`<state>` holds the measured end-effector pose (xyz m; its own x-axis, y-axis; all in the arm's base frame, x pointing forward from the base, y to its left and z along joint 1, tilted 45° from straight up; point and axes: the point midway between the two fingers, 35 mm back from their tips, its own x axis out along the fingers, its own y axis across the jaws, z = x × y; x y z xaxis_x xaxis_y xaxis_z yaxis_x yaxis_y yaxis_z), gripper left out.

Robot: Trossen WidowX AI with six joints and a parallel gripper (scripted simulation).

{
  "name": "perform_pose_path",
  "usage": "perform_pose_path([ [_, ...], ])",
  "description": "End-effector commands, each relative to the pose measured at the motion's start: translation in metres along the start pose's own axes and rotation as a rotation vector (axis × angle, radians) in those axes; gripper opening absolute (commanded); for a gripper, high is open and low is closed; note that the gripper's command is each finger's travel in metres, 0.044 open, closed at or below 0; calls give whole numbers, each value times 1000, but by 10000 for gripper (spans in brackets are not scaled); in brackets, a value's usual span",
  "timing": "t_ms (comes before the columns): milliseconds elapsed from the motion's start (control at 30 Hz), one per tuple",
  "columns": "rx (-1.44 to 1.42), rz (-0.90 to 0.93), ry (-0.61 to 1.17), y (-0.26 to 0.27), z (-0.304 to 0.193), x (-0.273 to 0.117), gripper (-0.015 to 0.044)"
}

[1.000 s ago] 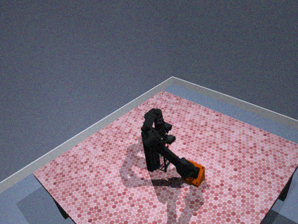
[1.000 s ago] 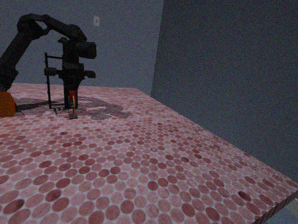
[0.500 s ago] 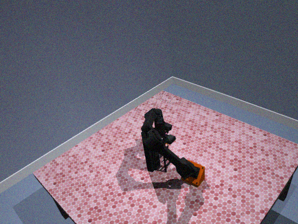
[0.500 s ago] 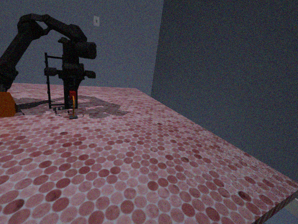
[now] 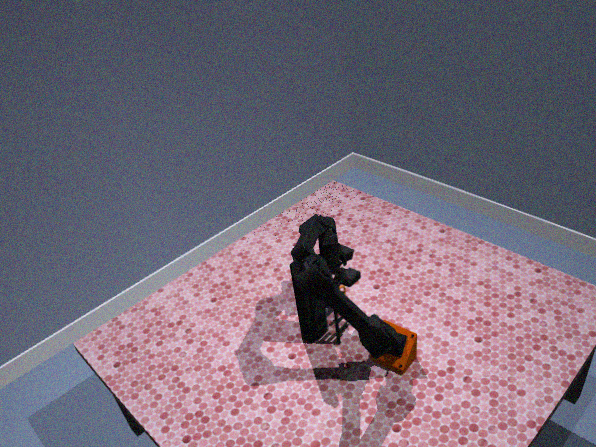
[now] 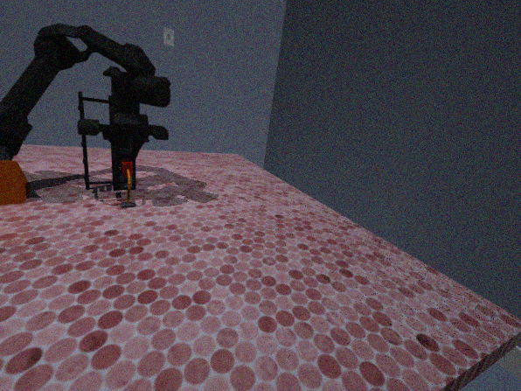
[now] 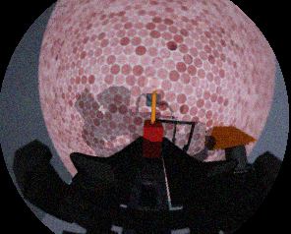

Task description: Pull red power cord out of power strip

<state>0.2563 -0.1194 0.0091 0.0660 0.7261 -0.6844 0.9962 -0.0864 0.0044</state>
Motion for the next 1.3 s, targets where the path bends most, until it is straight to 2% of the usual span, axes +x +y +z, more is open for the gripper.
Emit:
perform_pose_path([
  [0,6,14,-49,1,26,-9,0],
  [67,6,14,-49,1,30,-10,0],
  [500,8,14,-44,1,20,-5,341],
  [633,9,14,-46,2,40,-11,440],
  [800,8,15,-48,0,79,-21,440],
  [1267,8,15,-48,0,79,-21,440],
])
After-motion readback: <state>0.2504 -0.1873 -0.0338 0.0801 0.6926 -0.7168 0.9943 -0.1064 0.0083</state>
